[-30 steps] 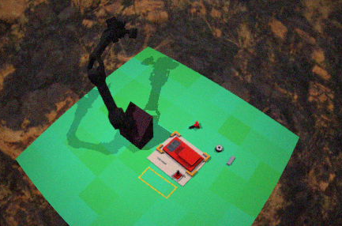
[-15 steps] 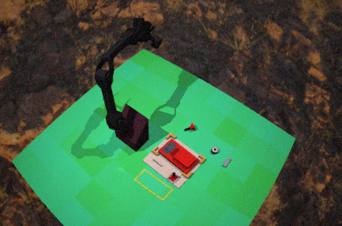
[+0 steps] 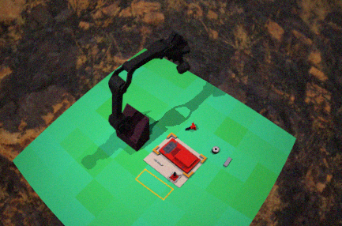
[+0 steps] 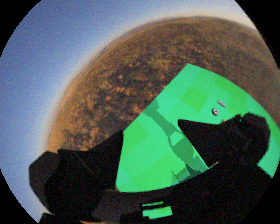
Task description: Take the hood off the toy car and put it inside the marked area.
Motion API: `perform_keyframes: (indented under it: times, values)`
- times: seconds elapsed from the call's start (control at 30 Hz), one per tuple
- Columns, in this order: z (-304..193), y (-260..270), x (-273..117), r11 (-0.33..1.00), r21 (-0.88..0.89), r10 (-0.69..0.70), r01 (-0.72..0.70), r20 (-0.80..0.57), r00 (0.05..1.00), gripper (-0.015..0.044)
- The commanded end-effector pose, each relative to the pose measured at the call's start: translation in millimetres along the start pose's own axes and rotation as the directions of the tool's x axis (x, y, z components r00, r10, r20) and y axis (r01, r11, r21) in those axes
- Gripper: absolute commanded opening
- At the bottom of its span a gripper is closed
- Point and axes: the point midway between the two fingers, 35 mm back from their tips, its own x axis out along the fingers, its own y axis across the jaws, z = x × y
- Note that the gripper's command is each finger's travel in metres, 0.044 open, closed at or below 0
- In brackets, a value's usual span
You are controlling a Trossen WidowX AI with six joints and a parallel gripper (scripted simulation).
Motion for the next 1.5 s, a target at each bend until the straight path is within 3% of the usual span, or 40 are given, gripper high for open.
perform_keyframes:
  times: [0.0,0.1,0.47,0.9,1.47]
  values:
    - [5,-63,9,0.99,0.101,-0.092,0.097,-0.053,0.994,0.044]
    - [4,-100,11,0.984,0.103,-0.134,0.143,-0.092,0.987,0.044]
    - [-23,-267,15,0.813,0.397,-0.318,0.426,-0.31,0.896,0.044]
    - [-135,-420,-10,0.456,0.521,-0.352,0.722,-0.639,0.684,0.044]
    - [-152,-439,-11,0.416,0.518,-0.344,0.747,-0.671,0.657,0.044]
